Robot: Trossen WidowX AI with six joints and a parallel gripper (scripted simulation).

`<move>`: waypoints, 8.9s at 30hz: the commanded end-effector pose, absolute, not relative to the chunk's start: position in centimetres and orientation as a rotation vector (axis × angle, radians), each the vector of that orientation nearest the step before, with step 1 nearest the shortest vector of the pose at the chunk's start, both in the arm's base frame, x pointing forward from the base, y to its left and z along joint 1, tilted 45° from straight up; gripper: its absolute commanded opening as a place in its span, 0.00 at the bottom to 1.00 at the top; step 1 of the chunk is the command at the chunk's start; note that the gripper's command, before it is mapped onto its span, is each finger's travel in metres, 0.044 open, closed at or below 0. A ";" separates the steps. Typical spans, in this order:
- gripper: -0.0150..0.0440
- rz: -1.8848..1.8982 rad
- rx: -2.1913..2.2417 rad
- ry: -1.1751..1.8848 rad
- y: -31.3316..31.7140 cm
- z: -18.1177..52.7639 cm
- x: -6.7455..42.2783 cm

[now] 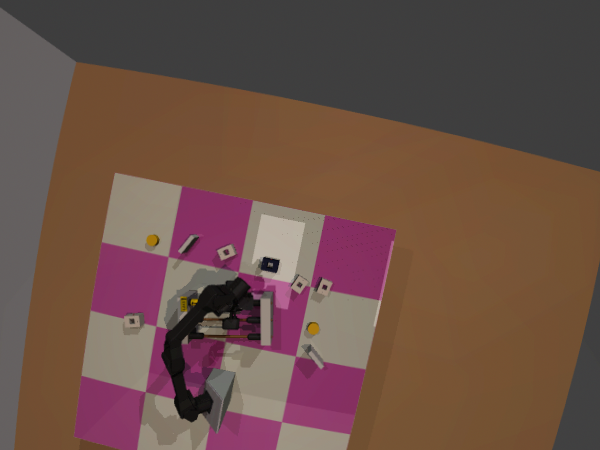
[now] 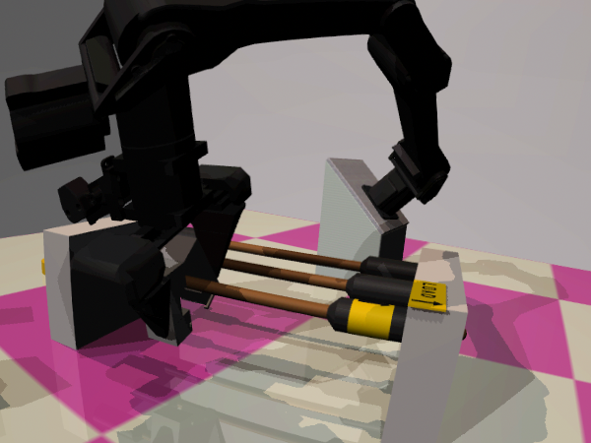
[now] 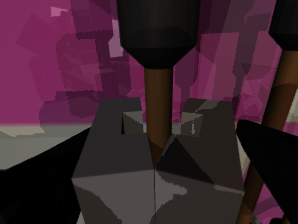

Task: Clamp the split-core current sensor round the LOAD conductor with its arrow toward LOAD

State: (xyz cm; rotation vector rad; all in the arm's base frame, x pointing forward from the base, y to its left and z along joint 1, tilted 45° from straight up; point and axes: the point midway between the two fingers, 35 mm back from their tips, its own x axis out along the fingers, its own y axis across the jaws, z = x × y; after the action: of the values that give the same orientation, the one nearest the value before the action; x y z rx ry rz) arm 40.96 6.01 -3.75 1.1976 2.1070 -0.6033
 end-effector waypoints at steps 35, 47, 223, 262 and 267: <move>1.00 -0.641 1.180 2.124 5.4 -3.8 40.4; 1.00 -0.641 1.180 2.124 5.4 -3.8 40.4; 0.82 -0.603 1.197 2.107 6.0 -3.8 41.0; 0.25 -0.603 1.197 2.107 6.0 -3.8 41.0; 0.25 -0.603 1.197 2.107 6.0 -3.8 41.0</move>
State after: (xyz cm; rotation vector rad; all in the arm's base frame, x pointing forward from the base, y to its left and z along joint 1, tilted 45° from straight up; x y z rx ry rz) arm 40.95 6.15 -3.80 1.1910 2.1075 -0.6023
